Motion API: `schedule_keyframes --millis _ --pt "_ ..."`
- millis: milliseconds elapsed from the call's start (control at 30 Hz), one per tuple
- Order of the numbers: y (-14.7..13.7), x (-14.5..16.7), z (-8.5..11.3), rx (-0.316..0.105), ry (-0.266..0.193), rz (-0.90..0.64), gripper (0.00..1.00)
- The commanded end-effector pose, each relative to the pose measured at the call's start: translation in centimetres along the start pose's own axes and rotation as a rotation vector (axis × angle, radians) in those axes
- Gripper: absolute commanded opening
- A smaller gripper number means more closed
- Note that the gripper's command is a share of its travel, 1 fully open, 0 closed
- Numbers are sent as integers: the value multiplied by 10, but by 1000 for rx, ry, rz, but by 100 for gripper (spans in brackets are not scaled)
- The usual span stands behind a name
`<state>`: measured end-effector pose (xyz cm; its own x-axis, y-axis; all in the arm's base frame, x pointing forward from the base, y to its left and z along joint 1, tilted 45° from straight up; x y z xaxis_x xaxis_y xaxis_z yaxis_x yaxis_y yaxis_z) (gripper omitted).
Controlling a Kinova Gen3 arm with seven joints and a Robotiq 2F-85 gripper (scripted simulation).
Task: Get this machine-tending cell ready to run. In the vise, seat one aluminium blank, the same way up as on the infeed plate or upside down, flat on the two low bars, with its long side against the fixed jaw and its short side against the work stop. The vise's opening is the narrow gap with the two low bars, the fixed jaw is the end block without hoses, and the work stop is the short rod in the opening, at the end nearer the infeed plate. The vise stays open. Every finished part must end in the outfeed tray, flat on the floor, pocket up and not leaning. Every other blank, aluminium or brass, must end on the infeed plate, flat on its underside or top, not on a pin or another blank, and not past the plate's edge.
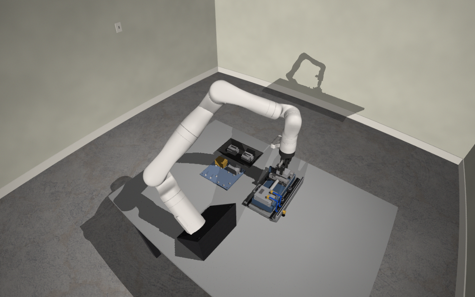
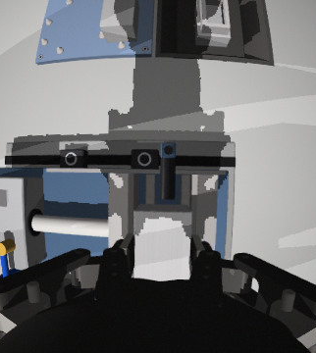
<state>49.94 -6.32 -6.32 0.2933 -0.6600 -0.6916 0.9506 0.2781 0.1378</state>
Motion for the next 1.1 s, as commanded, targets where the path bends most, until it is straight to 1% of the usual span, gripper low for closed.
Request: schedule_keyframes --millis 0,1067 --pt "0 0 1 2 -2 0 0" --pt "3 -4 1 2 -2 0 0"
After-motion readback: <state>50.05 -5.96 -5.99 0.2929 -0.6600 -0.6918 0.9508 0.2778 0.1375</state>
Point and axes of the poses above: the point where the finger pads meet when closed, its own z axis back along the fingers, its own y axis across the jaws, x = y × z, the point moved 1 cm from there along z, back along the fingers, and after that the axes turned 9 degrees about z, right-handed, at the moved point
